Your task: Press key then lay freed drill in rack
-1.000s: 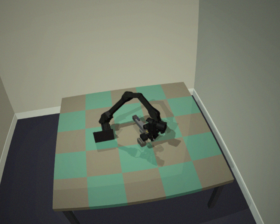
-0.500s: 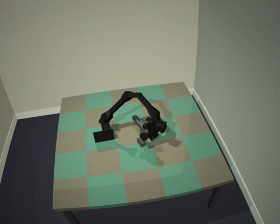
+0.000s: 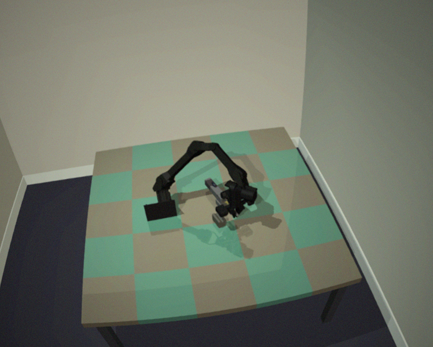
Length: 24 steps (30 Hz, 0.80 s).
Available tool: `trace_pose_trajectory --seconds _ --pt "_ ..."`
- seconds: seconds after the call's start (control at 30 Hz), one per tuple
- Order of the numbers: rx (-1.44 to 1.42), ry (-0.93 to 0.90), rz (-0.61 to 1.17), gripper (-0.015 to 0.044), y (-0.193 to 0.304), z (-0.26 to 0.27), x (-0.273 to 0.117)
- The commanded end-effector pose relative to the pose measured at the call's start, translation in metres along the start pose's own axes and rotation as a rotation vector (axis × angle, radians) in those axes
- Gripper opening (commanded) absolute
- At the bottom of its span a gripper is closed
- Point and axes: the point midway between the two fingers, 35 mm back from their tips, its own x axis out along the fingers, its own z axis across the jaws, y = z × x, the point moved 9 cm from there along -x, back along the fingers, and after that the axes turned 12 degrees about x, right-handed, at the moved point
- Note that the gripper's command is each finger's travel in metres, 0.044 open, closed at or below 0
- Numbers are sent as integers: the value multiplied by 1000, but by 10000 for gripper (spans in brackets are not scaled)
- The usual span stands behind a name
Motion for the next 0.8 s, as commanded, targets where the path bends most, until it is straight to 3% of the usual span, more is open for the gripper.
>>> trace_pose_trajectory --seconds 0.0,0.77 --pt "-4 2 5 0 0 0 -3" --pt "-4 2 5 0 -2 2 -9"
